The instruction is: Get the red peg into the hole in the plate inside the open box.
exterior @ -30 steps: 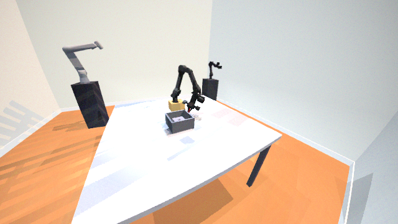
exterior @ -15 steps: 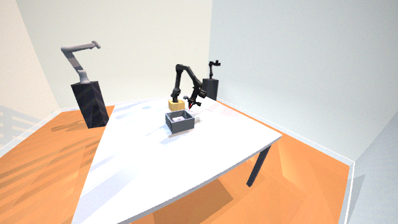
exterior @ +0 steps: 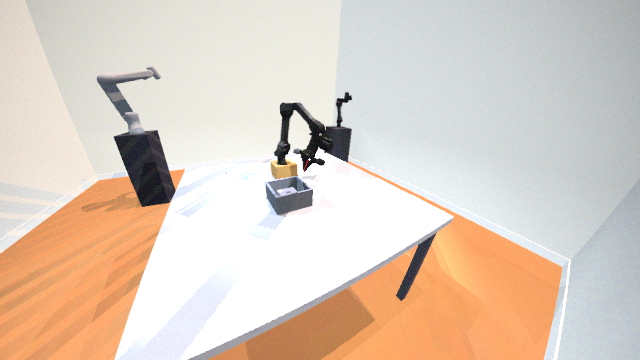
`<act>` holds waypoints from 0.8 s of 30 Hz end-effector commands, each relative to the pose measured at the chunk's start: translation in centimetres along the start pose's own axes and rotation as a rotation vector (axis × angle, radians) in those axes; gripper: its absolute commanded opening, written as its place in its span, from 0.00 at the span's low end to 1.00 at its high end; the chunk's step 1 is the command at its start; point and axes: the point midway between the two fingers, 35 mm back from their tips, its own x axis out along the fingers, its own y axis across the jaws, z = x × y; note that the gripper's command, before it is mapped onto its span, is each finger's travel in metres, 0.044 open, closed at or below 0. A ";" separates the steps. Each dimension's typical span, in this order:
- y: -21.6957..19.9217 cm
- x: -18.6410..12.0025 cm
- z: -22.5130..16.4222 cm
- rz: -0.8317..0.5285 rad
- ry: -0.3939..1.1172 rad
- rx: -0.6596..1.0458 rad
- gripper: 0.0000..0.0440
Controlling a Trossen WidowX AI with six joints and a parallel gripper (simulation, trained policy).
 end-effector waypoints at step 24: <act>-0.3 2.0 13.2 0.056 -0.012 0.196 0.00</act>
